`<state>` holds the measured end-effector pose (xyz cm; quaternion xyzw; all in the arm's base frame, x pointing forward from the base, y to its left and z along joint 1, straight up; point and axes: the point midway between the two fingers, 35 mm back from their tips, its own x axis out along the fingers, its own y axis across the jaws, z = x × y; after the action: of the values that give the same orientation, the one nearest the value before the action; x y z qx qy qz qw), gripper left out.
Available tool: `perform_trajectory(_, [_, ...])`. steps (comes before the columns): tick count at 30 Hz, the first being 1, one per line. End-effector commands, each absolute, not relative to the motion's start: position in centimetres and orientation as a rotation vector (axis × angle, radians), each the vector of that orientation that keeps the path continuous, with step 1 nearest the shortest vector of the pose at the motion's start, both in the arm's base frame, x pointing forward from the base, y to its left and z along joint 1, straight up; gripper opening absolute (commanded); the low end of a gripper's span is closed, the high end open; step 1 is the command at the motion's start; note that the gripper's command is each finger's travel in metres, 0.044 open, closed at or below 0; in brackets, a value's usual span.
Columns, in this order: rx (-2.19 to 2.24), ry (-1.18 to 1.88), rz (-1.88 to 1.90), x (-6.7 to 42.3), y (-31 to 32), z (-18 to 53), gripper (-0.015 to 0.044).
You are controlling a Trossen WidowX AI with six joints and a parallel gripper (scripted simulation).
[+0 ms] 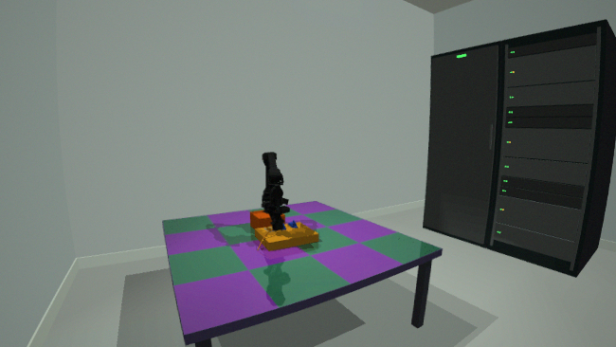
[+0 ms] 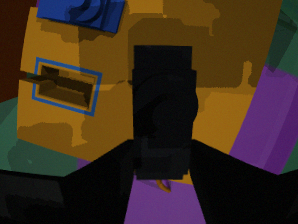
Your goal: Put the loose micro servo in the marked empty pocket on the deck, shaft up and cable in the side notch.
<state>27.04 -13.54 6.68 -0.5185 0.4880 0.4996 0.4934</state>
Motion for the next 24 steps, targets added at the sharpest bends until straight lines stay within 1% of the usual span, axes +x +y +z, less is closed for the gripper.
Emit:
perform_trajectory(1, [-1.146,1.251,1.099,27.08,-13.59,6.77,0.0])
perform_trajectory(24, [-0.53,1.489,0.494,27.08,-13.6,6.78,0.0])
